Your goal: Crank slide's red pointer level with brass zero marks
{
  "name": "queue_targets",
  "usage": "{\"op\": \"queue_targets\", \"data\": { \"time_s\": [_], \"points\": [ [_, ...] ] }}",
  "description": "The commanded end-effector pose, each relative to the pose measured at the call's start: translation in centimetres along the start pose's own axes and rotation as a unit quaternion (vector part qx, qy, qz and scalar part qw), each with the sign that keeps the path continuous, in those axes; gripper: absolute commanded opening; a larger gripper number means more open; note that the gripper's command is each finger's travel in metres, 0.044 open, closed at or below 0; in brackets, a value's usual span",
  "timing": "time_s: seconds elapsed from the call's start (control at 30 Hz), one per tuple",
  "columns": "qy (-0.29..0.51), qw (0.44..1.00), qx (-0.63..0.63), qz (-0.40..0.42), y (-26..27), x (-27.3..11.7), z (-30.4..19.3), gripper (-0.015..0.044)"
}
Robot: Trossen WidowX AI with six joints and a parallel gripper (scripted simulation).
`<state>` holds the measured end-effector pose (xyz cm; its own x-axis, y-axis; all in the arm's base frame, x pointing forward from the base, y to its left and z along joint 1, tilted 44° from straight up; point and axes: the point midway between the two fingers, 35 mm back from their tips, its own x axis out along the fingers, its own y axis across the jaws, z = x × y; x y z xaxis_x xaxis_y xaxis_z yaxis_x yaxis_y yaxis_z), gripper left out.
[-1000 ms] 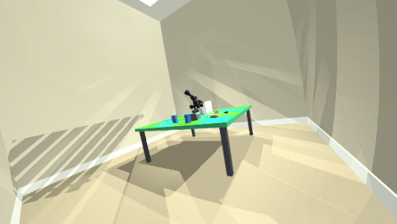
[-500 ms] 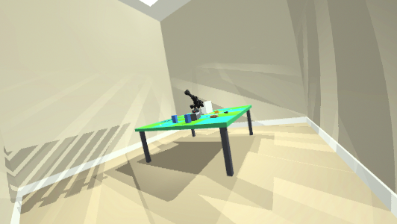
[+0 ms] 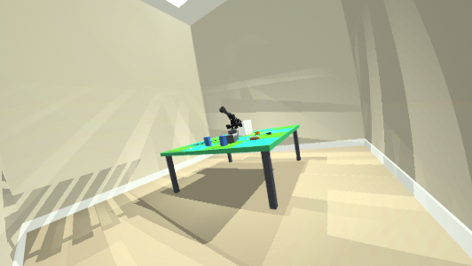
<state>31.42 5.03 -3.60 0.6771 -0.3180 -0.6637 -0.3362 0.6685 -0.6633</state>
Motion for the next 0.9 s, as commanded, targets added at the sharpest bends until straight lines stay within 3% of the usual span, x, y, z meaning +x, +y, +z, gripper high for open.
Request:
{"op": "queue_targets", "data": {
  "time_s": [0.0, 0.87],
  "points": [
    [-0.003, 1.000, -0.006, 0.013, 0.92, -0.01, -0.05, 0.0000],
    [-0.002, 1.000, -0.001, 0.000, 0.67, 0.08, -0.07, 0.0000]
  ]
}}
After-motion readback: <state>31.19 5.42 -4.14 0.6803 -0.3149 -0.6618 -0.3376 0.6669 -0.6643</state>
